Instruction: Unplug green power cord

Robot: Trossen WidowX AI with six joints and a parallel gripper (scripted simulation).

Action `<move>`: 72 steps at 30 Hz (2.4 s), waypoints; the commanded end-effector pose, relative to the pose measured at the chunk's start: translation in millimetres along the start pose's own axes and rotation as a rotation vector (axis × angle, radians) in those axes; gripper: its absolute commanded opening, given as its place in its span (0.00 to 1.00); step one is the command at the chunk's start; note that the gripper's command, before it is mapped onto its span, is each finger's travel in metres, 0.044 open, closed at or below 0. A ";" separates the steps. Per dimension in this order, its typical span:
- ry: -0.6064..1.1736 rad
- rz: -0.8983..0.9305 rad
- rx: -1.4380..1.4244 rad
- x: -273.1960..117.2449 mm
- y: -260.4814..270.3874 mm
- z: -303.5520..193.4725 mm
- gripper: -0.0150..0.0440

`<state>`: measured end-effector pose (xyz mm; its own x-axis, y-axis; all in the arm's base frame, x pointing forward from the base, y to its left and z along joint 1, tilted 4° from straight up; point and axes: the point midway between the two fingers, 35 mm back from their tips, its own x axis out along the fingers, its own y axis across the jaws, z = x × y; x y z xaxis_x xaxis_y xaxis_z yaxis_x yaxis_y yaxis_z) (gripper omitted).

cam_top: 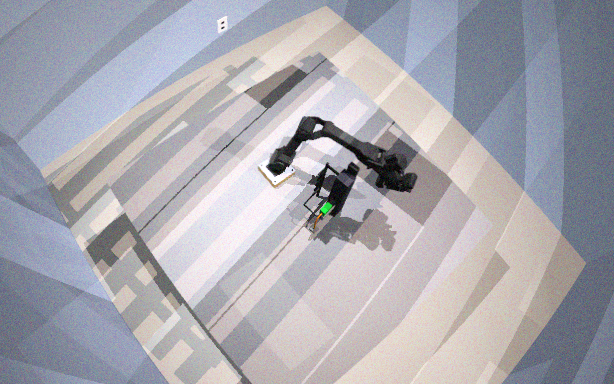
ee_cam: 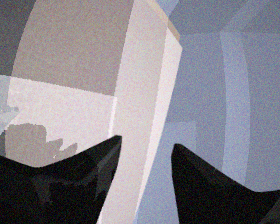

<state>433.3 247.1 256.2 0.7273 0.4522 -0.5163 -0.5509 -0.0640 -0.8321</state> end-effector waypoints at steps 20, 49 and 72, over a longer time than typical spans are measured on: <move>0.457 -0.004 1.194 -85.4 30.9 -173.4 0.53; 1.408 -0.493 2.958 -191.4 167.1 -236.1 0.53; 1.408 -0.490 2.959 -183.6 165.6 -217.7 0.53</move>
<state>300.4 -46.4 171.3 0.0942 0.0470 -0.9944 0.9873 0.1241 0.0994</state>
